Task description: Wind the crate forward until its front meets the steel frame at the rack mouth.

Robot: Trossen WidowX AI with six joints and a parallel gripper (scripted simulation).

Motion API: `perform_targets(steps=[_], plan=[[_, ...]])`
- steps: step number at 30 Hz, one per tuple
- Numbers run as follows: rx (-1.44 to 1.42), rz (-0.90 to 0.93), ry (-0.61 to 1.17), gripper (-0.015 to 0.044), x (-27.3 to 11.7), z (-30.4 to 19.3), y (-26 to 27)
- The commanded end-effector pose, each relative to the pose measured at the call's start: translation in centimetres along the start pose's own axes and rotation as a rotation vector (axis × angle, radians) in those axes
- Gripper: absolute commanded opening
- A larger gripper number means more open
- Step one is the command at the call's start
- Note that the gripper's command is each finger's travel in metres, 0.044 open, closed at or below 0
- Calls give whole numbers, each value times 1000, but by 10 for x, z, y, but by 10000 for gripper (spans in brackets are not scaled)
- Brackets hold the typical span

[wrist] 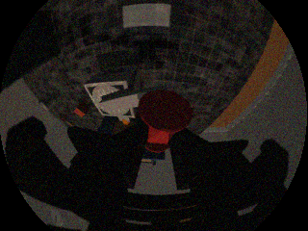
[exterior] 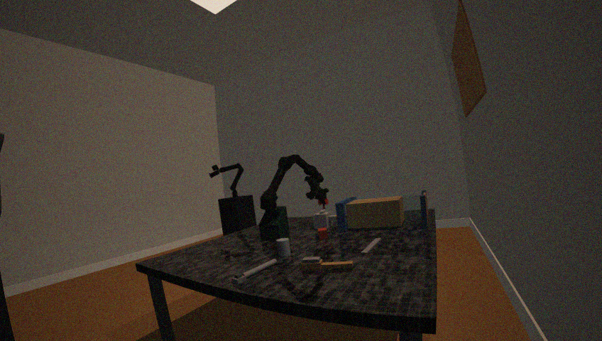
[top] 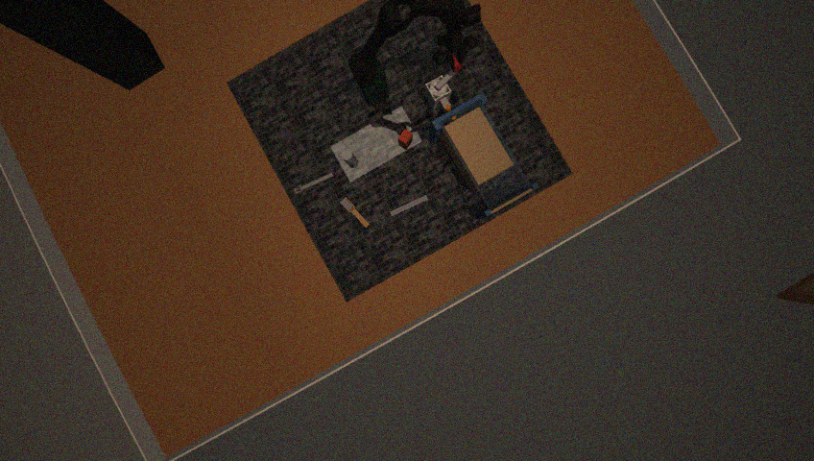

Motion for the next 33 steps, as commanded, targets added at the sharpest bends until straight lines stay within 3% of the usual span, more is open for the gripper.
perform_targets(steps=[1,33], plan=[[-17,0,-22,0,-4,14,2],[-19,0,-24,0,-18,48,20]])
Point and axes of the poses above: the point midway between the two fingers, 35 mm back from their tips, its own x axis out along the fingers, its own y axis across the jaws, z = x × y, the point moved 1 cm from there along -x, back along the fingers, and after that the axes turned 13 degrees about -x, right-handed, at the moved point
